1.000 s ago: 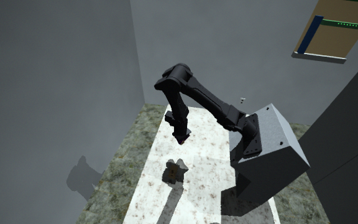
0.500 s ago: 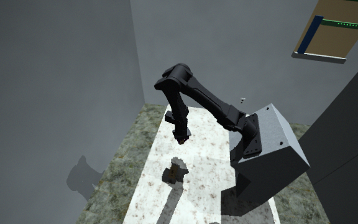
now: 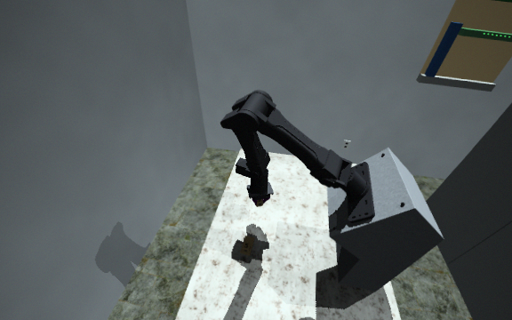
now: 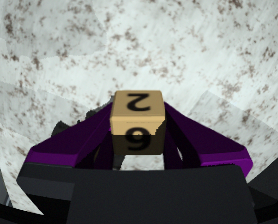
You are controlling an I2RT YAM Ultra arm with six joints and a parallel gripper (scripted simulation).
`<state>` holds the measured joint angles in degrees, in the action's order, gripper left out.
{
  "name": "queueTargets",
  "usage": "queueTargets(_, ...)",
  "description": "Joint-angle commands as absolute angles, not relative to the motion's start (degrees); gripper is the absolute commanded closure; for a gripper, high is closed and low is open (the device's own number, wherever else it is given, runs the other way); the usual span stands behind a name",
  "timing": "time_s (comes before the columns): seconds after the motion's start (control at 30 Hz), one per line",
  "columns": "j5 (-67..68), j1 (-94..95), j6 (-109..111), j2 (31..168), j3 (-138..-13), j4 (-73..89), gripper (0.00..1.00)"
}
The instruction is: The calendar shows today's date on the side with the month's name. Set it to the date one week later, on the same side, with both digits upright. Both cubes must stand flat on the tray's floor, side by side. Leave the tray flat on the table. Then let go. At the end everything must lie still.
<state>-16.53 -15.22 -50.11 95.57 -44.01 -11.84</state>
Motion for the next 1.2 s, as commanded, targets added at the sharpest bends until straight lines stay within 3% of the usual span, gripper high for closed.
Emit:
queueTargets(0.0, -16.51, -15.43, -50.28, 95.2, -44.13, -11.73, 0.74)
queueTargets(1.17, -13.15, -11.1, -53.15, 117.5, -57.26, -21.61, 0.74)
